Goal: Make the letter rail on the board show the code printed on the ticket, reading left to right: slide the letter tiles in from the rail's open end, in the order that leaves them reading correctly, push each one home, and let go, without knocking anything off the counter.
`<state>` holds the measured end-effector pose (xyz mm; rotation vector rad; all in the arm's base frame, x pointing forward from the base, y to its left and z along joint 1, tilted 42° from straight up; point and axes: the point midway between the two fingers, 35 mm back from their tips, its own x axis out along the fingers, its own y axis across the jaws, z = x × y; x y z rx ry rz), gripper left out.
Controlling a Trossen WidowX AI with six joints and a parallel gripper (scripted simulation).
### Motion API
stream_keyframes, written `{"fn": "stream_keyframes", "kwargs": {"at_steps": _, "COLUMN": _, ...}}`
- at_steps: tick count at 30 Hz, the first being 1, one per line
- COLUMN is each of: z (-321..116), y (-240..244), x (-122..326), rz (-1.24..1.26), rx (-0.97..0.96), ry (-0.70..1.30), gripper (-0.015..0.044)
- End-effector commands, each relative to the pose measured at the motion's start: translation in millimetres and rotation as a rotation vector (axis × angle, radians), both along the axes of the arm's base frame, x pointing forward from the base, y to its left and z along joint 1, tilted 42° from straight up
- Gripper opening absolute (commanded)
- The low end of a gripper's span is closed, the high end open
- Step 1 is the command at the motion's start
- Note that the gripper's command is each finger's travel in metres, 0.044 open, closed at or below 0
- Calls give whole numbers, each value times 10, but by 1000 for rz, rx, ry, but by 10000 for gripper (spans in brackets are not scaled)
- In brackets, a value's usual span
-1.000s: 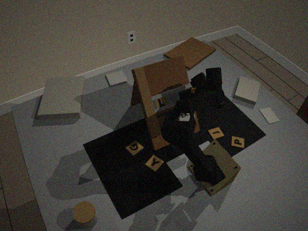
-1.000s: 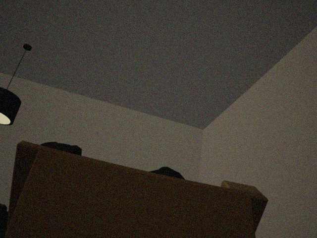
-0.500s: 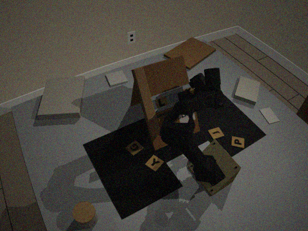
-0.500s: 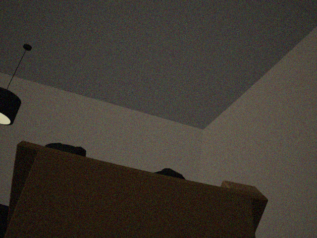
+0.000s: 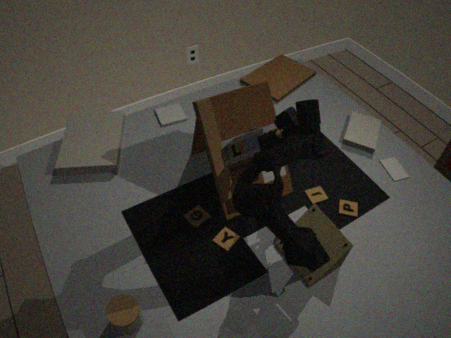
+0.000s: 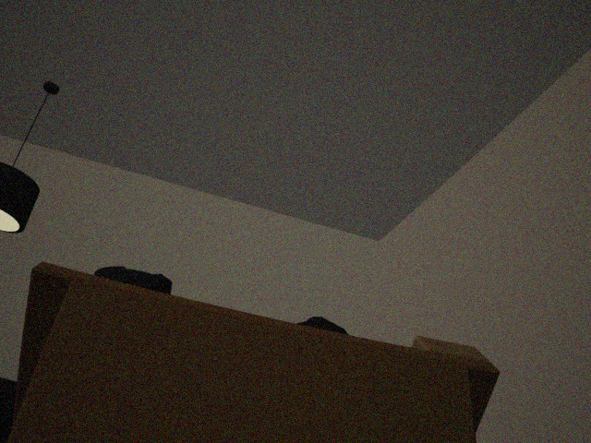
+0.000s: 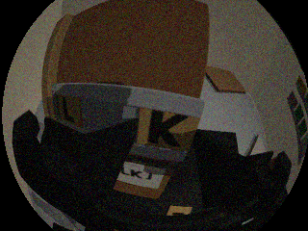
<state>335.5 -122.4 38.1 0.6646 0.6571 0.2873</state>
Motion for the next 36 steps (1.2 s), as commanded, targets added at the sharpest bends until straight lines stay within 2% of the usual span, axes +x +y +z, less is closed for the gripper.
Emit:
{"fn": "stream_keyframes", "kwargs": {"at_steps": 1, "z": 1, "y": 35, "x": -6, "rz": 0, "rx": 3, "ry": 6, "gripper": 0}}
{"fn": "stream_keyframes", "kwargs": {"at_steps": 36, "z": 120, "y": 208, "x": -22, "rz": 0, "rx": 4, "ry": 6, "gripper": 0}}
